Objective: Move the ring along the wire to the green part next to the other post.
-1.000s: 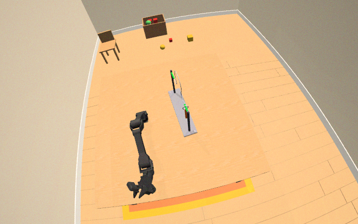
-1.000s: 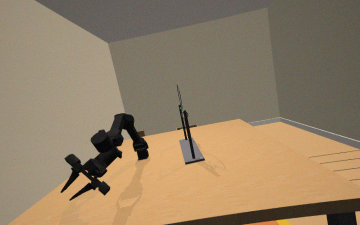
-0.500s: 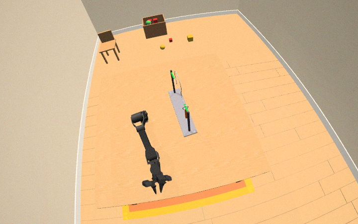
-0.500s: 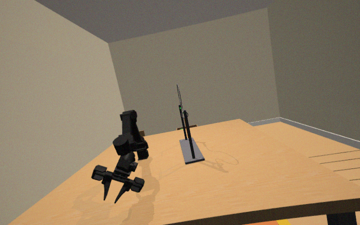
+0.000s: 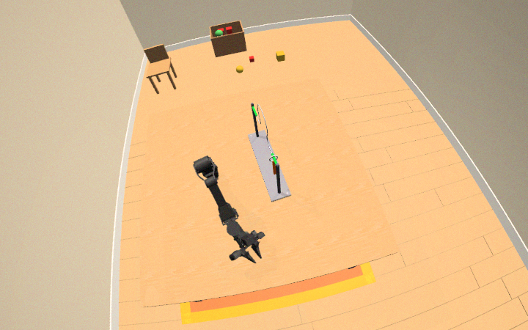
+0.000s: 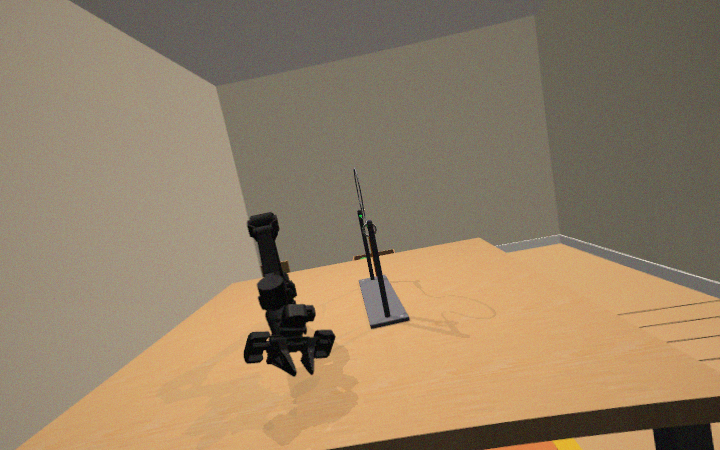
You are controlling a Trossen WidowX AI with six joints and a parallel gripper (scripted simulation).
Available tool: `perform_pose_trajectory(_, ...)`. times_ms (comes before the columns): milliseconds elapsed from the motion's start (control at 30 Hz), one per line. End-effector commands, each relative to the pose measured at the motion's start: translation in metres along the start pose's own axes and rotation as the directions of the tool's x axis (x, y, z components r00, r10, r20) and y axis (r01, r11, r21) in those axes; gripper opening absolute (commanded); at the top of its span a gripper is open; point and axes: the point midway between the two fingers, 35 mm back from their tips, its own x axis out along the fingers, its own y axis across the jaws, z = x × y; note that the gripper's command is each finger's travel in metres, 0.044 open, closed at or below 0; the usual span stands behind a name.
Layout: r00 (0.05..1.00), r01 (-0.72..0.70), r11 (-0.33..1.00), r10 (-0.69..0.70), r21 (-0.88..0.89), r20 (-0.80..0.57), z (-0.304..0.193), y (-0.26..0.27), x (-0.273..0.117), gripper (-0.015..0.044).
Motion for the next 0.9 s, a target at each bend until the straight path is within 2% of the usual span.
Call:
perform_pose_trajectory(0, 0.988, -0.127, 0.992, 0.126, 0.006, 0.091, 0.005, 0.038, -0.021, 0.0160)
perform_pose_trajectory(200, 0.929, -0.308, 0.951, 0.305, -0.015, 0.210, 0.009, 0.090, -0.059, 0.0160)
perform_pose_trajectory(400, 0.825, -0.480, 0.875, 0.474, -0.062, 0.308, 0.010, 0.138, -0.108, 0.0160)
perform_pose_trajectory(633, 0.653, -0.653, 0.744, 0.649, -0.146, 0.390, 0.008, 0.187, -0.177, 0.0160)
perform_pose_trajectory(867, 0.439, -0.782, 0.571, 0.789, -0.249, 0.429, 0.001, 0.224, -0.256, 0.0160)
